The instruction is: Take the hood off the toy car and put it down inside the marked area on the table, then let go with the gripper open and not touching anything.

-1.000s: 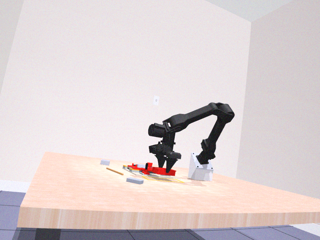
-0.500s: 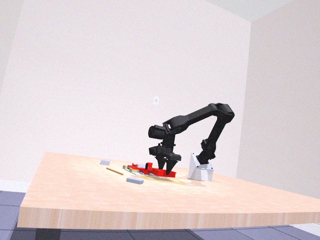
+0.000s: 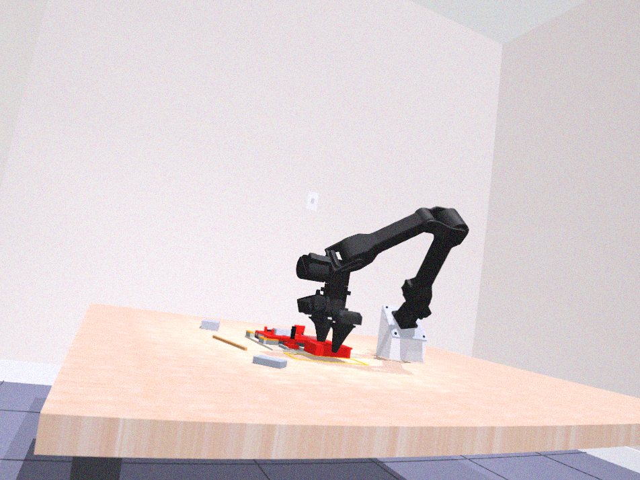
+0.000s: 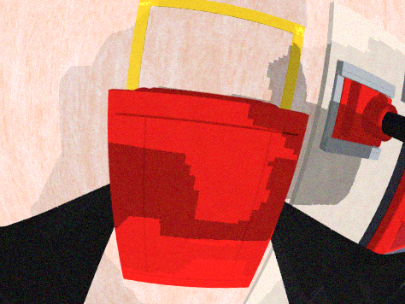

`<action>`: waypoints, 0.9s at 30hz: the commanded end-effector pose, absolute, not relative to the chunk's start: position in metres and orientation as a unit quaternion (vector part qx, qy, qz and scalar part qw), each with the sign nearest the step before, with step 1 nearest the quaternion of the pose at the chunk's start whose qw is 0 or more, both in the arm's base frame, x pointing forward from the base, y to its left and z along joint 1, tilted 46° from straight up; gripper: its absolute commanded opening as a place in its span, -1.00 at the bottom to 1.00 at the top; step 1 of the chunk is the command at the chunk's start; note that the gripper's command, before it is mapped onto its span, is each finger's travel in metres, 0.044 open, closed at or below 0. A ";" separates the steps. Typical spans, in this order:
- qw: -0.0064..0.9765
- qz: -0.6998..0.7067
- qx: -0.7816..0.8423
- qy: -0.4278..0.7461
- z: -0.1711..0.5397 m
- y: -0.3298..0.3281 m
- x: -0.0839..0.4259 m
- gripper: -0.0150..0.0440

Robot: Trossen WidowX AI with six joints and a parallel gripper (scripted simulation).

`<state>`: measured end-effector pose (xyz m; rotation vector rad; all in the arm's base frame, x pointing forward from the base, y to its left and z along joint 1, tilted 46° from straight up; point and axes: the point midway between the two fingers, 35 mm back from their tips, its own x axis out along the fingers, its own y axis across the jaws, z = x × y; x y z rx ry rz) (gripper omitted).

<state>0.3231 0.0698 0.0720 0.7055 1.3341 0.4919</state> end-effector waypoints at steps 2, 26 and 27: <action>0.700 0.220 0.318 0.601 0.069 0.072 0.322 -0.49; 0.701 0.222 0.318 0.599 0.066 0.077 0.325 0.13; 0.701 0.222 0.318 0.599 0.066 0.077 0.325 0.22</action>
